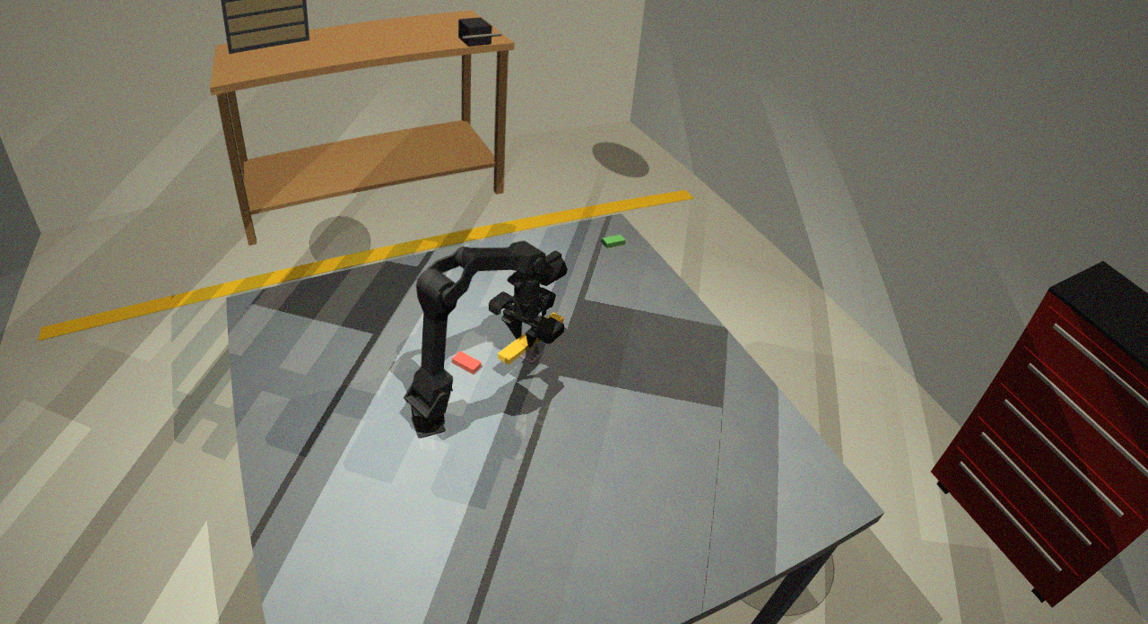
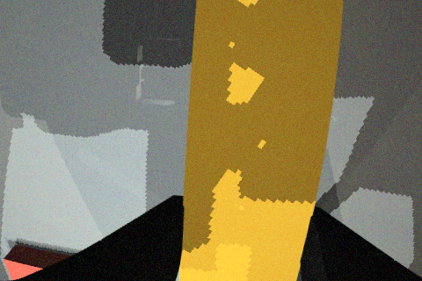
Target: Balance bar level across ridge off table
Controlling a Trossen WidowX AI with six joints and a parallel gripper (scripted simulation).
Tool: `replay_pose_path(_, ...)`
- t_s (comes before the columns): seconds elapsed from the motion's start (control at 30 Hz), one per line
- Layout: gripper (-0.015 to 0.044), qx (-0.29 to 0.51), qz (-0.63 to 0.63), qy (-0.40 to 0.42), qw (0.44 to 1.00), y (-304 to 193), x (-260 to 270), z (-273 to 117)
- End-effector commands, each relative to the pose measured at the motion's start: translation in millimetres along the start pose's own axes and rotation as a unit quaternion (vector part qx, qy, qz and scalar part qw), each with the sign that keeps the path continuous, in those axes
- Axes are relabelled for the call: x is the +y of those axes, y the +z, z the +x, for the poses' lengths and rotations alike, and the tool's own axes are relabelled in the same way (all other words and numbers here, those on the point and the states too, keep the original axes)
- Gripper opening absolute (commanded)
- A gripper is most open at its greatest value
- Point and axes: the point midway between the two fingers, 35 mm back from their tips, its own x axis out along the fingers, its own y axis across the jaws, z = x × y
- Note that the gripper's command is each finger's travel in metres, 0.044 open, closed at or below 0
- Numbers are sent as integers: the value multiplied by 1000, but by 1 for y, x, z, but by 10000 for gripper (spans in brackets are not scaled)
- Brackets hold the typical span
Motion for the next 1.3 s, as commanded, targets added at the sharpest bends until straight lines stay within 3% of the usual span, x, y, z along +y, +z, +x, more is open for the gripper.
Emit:
replay_pose_path(0.0,0,1,2,0,1000,0,0,1)
replay_pose_path(1.27,0,1,2,0,1000,0,0,4)
